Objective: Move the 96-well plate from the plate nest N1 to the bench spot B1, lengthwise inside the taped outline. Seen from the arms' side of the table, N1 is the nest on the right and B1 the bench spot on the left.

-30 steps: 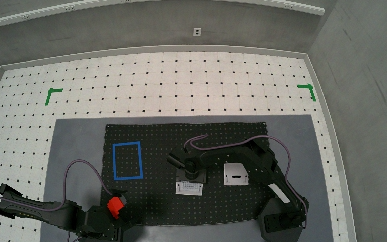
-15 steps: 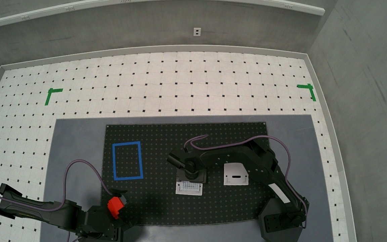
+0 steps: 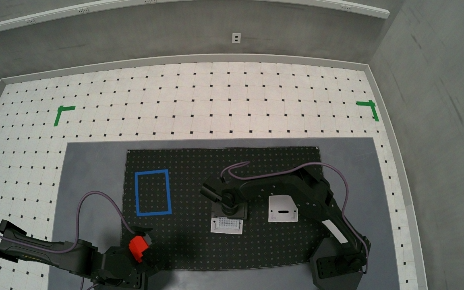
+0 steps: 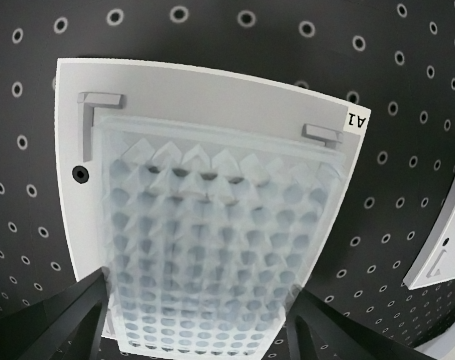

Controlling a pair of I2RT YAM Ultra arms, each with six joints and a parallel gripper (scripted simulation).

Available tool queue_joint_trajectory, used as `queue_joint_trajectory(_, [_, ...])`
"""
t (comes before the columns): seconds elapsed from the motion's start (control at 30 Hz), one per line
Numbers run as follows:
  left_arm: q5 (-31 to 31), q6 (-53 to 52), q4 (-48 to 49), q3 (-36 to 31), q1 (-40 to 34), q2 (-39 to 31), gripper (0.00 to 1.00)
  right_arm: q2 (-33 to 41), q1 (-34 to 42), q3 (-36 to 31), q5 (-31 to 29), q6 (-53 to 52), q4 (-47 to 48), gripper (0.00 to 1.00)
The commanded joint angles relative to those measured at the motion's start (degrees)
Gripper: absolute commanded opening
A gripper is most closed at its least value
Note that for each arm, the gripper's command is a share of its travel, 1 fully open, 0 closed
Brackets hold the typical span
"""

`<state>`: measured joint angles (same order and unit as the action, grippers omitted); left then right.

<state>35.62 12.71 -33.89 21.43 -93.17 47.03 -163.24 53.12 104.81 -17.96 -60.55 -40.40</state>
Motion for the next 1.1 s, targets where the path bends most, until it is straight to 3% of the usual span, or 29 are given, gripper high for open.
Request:
queue_joint_trajectory(0.0, [0.8,0.4,-0.7,1.9,-0.5,-0.9,1.00,0.5,0.1,-0.5,0.4,0.4,2.1,0.79])
queue_joint_trajectory(1.07, [0.8,0.4,-0.7,1.9,-0.5,-0.9,1.00,1.5,0.6,0.0,0.8,0.0,1.0,0.79])
